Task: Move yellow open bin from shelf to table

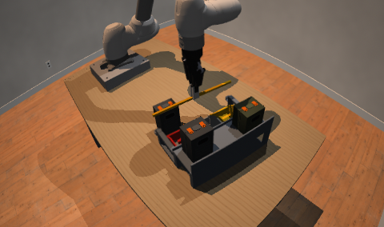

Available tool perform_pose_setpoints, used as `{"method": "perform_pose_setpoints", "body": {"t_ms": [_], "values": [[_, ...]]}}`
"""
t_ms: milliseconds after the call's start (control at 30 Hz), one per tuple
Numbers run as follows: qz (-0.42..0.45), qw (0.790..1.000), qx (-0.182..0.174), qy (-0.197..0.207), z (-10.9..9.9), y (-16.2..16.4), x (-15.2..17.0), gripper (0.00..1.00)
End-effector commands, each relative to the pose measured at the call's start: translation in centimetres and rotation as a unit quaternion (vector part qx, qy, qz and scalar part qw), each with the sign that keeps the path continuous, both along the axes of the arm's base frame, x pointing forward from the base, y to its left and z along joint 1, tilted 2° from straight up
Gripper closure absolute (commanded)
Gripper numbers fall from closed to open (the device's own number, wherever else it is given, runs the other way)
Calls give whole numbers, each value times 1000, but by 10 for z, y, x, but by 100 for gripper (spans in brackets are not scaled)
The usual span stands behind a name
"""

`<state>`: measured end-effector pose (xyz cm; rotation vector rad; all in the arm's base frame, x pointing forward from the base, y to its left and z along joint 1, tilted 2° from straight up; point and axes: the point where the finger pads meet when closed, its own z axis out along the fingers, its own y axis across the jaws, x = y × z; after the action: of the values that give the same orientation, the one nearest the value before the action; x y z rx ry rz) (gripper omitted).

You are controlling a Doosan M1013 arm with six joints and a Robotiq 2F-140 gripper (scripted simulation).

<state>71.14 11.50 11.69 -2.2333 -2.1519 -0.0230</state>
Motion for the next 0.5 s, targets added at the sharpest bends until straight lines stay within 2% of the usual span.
{"method": "perform_pose_setpoints", "body": {"t_ms": [0, 200, 367, 467], "values": [[0, 1000, 0, 0, 0, 0, 0, 100], [0, 1000, 0, 0, 0, 0, 0, 100], [0, 1000, 0, 0, 1, 1, -40, 100], [0, 1000, 0, 0, 1, 1, -40, 100]]}}
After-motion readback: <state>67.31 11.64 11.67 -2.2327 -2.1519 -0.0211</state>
